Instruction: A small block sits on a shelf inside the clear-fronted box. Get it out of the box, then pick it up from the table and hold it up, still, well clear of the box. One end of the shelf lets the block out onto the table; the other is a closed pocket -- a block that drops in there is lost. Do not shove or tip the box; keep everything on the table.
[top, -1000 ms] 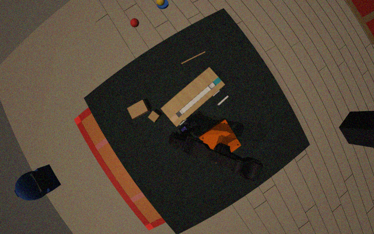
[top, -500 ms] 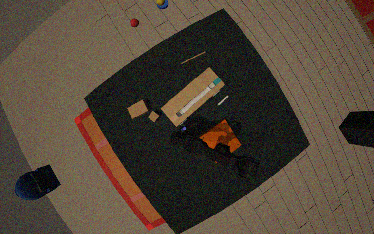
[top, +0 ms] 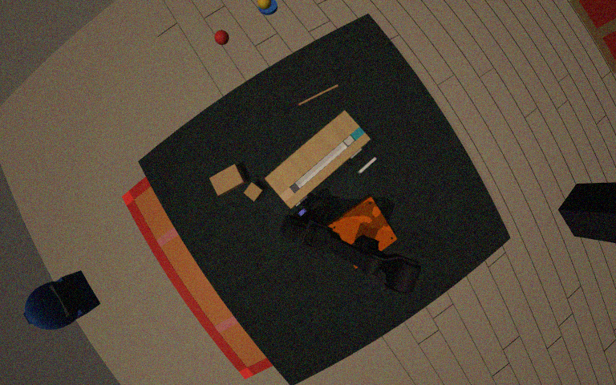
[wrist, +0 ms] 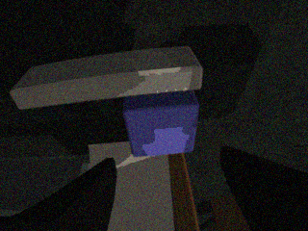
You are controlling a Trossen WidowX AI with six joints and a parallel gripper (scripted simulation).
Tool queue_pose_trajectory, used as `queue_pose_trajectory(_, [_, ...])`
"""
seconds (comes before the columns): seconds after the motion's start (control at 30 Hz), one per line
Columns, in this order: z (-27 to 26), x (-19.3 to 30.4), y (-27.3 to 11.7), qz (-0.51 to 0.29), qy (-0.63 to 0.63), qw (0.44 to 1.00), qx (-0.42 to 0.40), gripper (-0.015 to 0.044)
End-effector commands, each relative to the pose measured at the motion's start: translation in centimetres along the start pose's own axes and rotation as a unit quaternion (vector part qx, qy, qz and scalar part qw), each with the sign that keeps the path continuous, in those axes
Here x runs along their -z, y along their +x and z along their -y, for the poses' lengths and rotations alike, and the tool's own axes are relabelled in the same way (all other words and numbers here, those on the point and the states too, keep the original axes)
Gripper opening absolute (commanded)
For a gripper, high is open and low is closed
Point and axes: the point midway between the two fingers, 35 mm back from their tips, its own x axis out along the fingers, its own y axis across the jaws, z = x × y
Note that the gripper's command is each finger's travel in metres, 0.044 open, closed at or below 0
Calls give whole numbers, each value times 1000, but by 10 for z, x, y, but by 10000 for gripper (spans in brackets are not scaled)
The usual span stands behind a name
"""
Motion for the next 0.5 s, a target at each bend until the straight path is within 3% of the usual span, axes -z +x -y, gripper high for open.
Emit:
queue_pose_trajectory(0.0, [0, -4, 7, 3, -2, 1000, -1, 285])
queue_pose_trajectory(0.43, [-2, -14, 22, 4, -2, 1000, -1, 285])
queue_pose_trajectory(0.47, [-2, -14, 22, 4, -2, 1000, -1, 259])
